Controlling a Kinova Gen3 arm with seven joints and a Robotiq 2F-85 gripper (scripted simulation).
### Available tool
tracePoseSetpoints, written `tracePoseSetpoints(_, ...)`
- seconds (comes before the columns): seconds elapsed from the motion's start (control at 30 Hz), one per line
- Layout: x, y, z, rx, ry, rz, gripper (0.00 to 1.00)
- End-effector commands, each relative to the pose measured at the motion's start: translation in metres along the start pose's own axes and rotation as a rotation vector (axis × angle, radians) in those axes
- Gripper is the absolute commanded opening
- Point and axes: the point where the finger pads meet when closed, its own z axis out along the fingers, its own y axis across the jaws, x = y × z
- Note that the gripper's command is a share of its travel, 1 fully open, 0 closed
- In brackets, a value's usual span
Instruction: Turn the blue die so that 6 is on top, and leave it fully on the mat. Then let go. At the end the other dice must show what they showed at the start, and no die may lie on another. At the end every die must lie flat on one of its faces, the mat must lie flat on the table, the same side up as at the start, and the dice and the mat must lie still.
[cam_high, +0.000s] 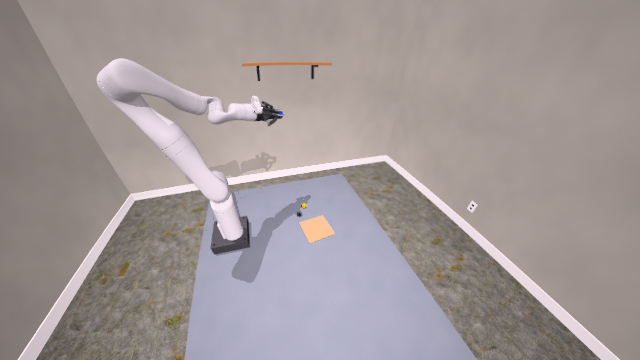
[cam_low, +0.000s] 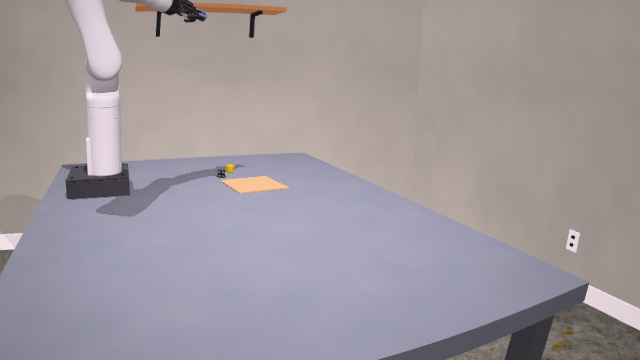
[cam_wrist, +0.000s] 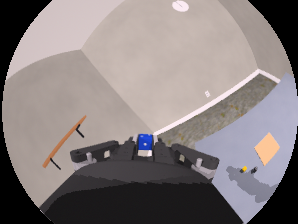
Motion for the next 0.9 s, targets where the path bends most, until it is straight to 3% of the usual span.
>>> tracePoseSetpoints(0.0,-0.012,0.029,0.030,-0.065,0.064,-0.020,0.15)
tracePoseSetpoints(0.1,-0.027,0.055,0.048,-0.124,0.072,-0.059,0.15)
tracePoseSetpoints(0.17,-0.027,0.055,0.048,-0.124,0.072,-0.059,0.15)
tracePoseSetpoints(0.2,-0.034,0.070,0.057,-0.156,0.077,-0.078,0.15)
tracePoseSetpoints(0.27,-0.034,0.070,0.057,-0.156,0.077,-0.078,0.15)
tracePoseSetpoints(0.37,-0.044,0.102,0.072,-0.220,0.084,-0.111,0.15)
tracePoseSetpoints(0.4,-0.044,0.102,0.072,-0.220,0.084,-0.111,0.15)
tracePoseSetpoints(0.47,-0.052,0.136,0.085,-0.286,0.092,-0.140,0.15)
tracePoseSetpoints(0.53,-0.052,0.136,0.085,-0.286,0.092,-0.140,0.15)
tracePoseSetpoints(0.67,-0.061,0.209,0.102,-0.420,0.107,-0.188,0.15)
tracePoseSetpoints(0.7,-0.061,0.209,0.102,-0.420,0.107,-0.188,0.15)
tracePoseSetpoints(0.8,-0.063,0.263,0.106,-0.517,0.117,-0.215,0.15)
tracePoseSetpoints(0.83,-0.063,0.263,0.106,-0.517,0.117,-0.215,0.15)
tracePoseSetpoints(0.87,-0.063,0.280,0.106,-0.549,0.121,-0.223,0.15)
